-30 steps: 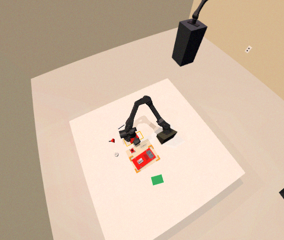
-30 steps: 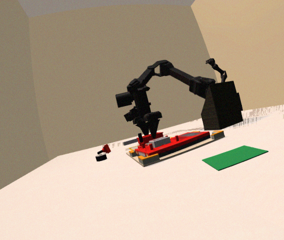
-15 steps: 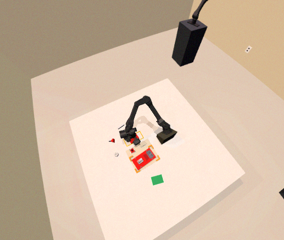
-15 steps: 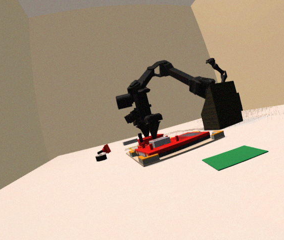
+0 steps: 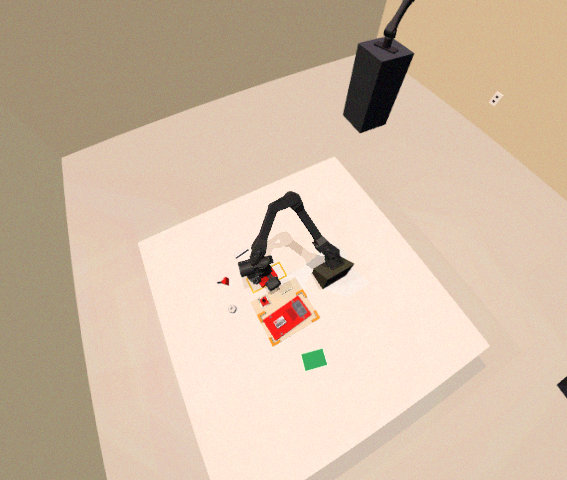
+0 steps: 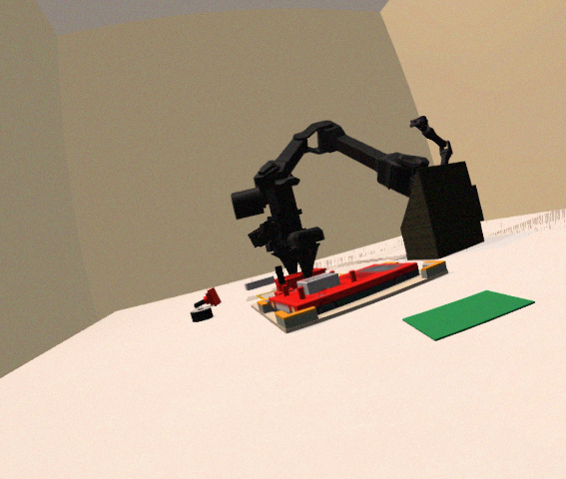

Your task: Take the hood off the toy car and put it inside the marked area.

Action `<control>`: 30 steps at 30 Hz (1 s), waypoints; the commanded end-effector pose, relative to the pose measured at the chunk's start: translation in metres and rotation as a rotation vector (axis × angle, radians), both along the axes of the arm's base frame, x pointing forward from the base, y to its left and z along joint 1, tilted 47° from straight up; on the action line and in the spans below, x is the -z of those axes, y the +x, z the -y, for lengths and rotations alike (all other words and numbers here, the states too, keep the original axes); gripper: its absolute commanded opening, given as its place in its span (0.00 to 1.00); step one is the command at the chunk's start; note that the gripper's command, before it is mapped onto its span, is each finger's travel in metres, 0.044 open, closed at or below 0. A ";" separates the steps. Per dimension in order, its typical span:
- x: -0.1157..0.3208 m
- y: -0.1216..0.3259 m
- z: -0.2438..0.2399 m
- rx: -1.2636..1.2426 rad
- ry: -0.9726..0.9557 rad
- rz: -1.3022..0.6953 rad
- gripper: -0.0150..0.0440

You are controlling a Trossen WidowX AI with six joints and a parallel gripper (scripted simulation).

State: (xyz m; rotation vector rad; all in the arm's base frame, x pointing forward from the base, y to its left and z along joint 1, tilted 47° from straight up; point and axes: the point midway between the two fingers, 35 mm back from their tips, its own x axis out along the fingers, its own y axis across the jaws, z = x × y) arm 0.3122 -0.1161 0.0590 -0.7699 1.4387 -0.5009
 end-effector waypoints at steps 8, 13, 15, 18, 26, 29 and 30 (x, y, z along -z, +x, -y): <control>-0.009 0.000 -0.010 0.000 0.003 0.000 1.00; -0.043 -0.005 -0.047 0.001 0.002 -0.002 1.00; -0.049 -0.006 -0.053 0.001 0.001 -0.002 1.00; -0.049 -0.006 -0.053 0.001 0.001 -0.002 1.00; -0.049 -0.006 -0.053 0.001 0.001 -0.002 1.00; -0.049 -0.006 -0.053 0.001 0.001 -0.002 1.00; -0.049 -0.006 -0.053 0.001 0.001 -0.002 1.00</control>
